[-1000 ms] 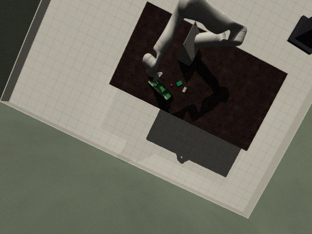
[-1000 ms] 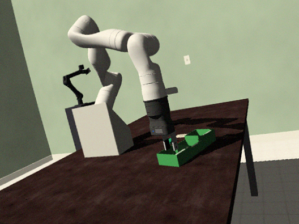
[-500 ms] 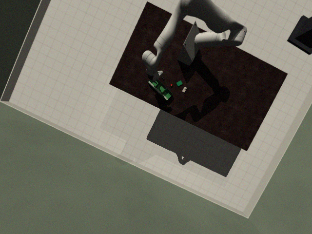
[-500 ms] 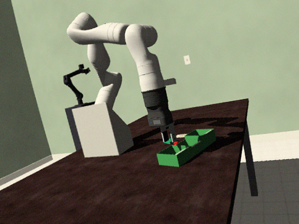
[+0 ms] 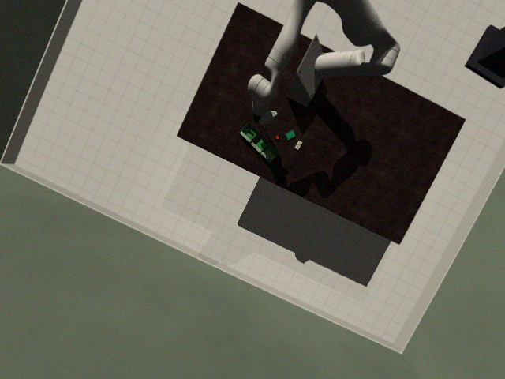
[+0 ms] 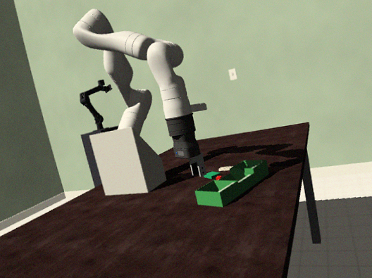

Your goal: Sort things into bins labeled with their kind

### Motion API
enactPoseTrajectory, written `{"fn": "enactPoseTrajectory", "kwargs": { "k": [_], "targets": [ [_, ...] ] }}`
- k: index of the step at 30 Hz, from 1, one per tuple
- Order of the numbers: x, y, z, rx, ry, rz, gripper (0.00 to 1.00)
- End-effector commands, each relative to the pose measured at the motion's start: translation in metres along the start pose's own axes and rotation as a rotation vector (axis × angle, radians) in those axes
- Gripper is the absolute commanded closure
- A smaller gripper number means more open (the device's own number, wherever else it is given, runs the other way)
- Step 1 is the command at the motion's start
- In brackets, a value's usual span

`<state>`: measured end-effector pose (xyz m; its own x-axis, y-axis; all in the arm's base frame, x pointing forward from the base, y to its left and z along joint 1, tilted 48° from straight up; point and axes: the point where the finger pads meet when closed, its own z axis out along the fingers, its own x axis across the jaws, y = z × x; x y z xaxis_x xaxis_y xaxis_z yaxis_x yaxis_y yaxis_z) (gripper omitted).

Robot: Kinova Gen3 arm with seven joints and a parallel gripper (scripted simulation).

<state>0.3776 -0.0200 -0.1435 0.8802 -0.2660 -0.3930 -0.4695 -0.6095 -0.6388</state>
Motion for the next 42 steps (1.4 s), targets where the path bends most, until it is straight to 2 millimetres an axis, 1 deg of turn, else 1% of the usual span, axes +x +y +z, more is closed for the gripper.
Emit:
{"fn": "enactPoseTrajectory", "kwargs": {
  "k": [1, 42],
  "targets": [
    [-0.0183, 0.0034, -0.0143, -0.003, 0.02, -0.002, 0.38],
    [-0.0146, 0.0029, -0.0144, -0.003, 0.02, -0.002, 0.38]
  ]
}}
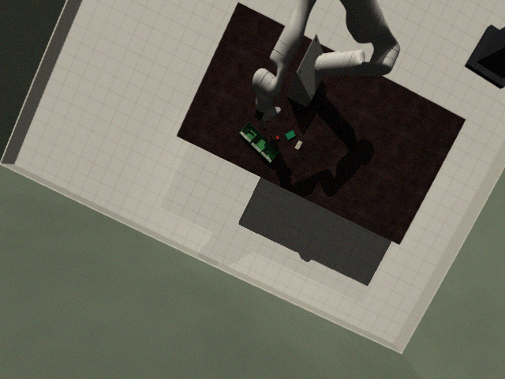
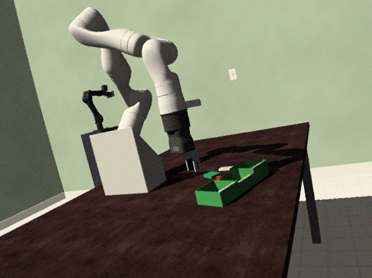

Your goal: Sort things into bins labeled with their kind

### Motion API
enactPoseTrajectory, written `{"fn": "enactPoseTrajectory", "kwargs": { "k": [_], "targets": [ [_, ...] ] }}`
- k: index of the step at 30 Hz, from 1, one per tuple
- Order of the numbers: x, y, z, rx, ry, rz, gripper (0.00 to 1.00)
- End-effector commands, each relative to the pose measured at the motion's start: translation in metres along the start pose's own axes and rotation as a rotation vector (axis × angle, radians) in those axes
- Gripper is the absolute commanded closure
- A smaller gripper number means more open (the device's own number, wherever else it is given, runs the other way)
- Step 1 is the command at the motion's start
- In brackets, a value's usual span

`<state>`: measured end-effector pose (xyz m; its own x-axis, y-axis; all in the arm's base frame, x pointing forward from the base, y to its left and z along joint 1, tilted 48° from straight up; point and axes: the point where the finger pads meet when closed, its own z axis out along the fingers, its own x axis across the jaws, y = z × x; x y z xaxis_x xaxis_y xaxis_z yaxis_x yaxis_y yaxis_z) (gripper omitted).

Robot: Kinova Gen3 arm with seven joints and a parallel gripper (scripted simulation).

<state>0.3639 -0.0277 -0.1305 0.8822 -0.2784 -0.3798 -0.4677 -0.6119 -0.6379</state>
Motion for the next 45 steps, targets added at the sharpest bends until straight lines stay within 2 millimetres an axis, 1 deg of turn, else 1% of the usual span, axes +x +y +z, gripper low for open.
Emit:
{"fn": "enactPoseTrajectory", "kwargs": {
  "k": [1, 4, 12, 14, 21, 36, 45],
  "targets": [
    [0.001, 0.0, -0.001, -0.001, 0.002, 0.0, 0.38],
    [0.001, 0.0, -0.001, -0.001, 0.002, 0.0, 0.38],
    [-0.001, -0.001, 0.031, -0.001, 0.002, 0.0, 0.38],
    [-0.001, -0.001, 0.031, -0.001, 0.002, 0.0, 0.38],
    [-0.002, -0.002, 0.059, -0.001, 0.002, 0.0, 0.38],
    [0.0, -0.001, 0.06, -0.001, 0.002, 0.0, 0.38],
    [0.0, -0.001, 0.072, -0.001, 0.002, 0.0, 0.38]
  ]
}}
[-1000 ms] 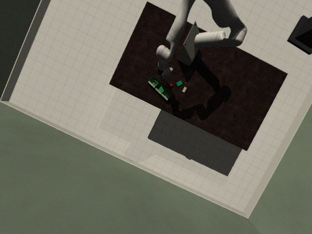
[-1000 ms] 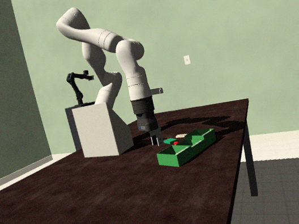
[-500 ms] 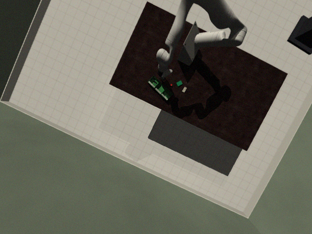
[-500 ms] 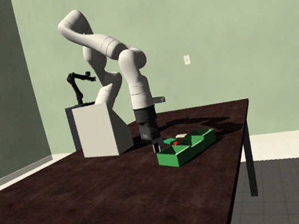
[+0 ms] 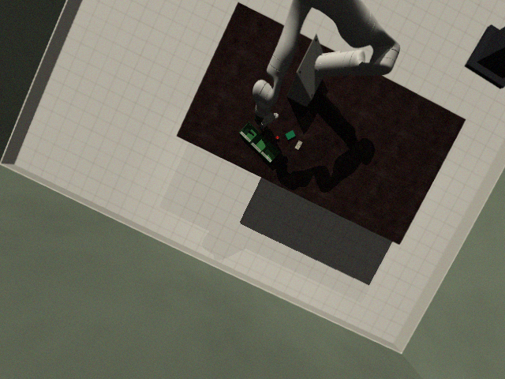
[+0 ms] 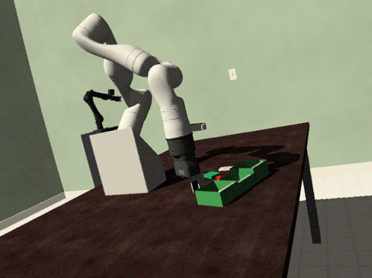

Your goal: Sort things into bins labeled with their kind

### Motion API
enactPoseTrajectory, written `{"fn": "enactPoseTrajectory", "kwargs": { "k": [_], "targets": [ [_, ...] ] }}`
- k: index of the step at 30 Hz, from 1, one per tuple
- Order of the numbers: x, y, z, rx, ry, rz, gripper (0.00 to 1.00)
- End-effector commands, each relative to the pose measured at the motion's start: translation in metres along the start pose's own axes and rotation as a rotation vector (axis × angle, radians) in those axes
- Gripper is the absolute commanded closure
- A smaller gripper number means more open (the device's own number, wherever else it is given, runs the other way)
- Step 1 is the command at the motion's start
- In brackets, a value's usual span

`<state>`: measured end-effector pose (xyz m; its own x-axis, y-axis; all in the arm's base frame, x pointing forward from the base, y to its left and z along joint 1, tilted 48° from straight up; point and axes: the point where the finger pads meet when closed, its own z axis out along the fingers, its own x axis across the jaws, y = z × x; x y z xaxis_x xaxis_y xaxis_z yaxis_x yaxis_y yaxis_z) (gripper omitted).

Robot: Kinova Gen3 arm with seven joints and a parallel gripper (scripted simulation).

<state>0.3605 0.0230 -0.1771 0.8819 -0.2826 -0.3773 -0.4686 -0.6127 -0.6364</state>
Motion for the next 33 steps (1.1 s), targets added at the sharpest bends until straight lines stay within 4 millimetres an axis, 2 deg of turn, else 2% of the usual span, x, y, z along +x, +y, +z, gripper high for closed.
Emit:
{"fn": "enactPoseTrajectory", "kwargs": {
  "k": [1, 12, 13, 33],
  "targets": [
    [-0.0009, -0.0009, 0.0031, 0.001, -0.003, -0.001, 0.38],
    [-0.0003, -0.0006, 0.0031, 0.001, -0.003, -0.001, 0.38],
    [-0.0003, -0.0006, 0.0031, 0.001, -0.003, -0.001, 0.68],
    [-0.0003, -0.0005, 0.003, 0.001, -0.003, -0.001, 0.68]
  ]
}}
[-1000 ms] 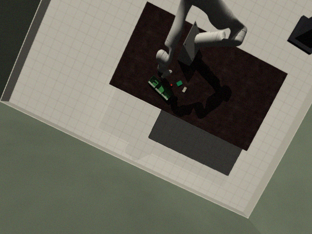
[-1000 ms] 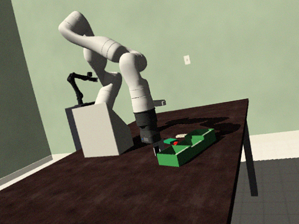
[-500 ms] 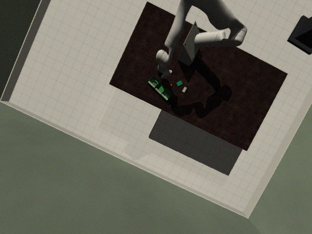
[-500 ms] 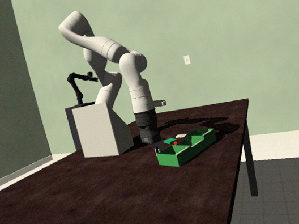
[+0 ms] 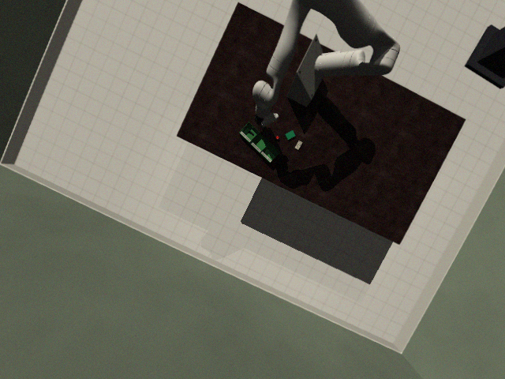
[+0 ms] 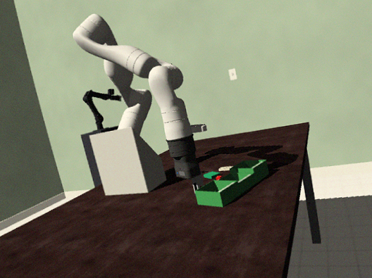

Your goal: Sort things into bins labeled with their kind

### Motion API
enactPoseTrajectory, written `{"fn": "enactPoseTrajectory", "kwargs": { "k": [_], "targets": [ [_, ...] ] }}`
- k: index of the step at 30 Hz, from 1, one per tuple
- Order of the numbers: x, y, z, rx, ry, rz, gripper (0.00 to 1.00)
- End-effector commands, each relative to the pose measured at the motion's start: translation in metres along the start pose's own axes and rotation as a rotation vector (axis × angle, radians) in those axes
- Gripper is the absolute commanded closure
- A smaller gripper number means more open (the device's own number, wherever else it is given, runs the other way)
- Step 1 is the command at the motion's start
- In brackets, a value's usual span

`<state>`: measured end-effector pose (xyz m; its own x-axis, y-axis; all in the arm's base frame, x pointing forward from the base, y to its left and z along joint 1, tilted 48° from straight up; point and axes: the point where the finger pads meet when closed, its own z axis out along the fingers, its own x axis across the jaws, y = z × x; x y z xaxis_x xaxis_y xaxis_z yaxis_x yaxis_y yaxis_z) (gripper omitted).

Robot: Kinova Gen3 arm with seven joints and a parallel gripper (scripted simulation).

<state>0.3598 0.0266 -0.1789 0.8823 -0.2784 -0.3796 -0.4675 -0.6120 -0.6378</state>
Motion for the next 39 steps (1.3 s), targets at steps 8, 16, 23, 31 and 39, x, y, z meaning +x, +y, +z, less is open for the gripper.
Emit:
{"fn": "enactPoseTrajectory", "kwargs": {
  "k": [8, 16, 23, 31, 39],
  "targets": [
    [0.001, 0.0, -0.001, -0.001, 0.002, 0.0, 0.68],
    [0.001, 0.0, -0.018, 0.0, 0.002, 0.0, 0.68],
    [0.001, 0.0, -0.034, 0.0, 0.002, 0.0, 0.68],
    [0.001, 0.0, -0.061, 0.0, 0.002, 0.0, 0.68],
    [0.001, 0.0, -0.061, 0.0, 0.002, 0.0, 0.68]
  ]
}}
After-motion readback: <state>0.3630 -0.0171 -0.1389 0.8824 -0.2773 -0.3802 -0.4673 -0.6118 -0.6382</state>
